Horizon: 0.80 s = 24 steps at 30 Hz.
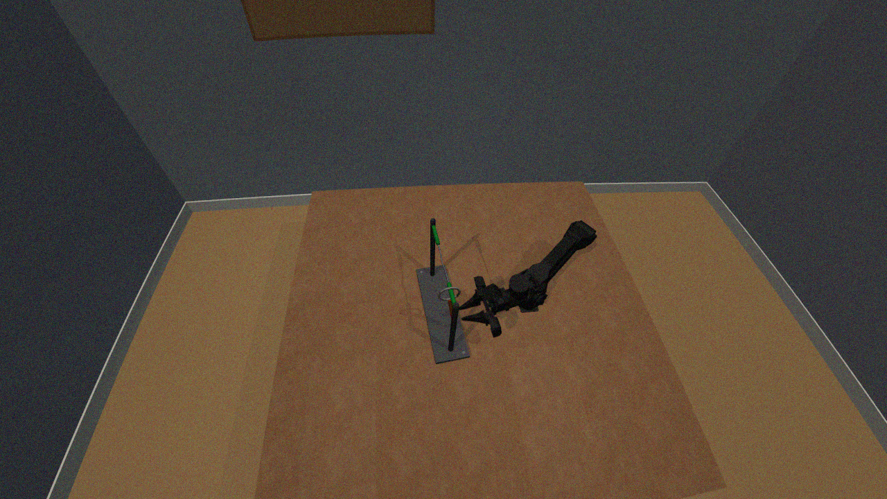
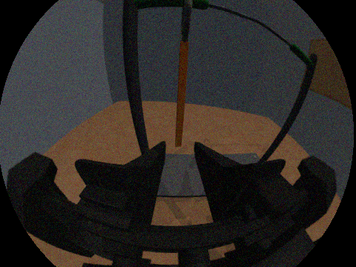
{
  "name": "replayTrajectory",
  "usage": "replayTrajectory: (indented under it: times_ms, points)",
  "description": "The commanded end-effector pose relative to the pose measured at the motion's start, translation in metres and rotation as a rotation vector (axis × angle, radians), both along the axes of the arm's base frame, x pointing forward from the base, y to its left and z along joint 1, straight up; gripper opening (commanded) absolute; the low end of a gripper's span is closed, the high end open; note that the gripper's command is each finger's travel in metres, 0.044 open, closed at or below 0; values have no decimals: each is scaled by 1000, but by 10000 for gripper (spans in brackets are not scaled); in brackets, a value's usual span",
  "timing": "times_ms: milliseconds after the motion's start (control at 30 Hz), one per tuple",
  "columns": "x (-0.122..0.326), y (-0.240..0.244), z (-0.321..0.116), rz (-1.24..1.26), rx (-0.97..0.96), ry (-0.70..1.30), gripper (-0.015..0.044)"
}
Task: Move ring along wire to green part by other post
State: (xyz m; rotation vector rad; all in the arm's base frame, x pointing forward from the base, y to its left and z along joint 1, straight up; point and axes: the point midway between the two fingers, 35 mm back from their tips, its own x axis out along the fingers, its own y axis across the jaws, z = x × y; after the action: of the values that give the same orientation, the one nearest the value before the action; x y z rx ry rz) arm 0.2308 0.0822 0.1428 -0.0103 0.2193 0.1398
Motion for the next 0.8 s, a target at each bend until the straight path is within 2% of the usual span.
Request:
replayTrajectory:
  times_ms: [0,167,533,767]
  points:
    - [0,-1,0,-6,4,1,160]
    - [0,-1,0,-6,4,1,160]
    - [-48,-9,10,1,-1,1,440]
    - [-49,-9,11,1,-1,1,440]
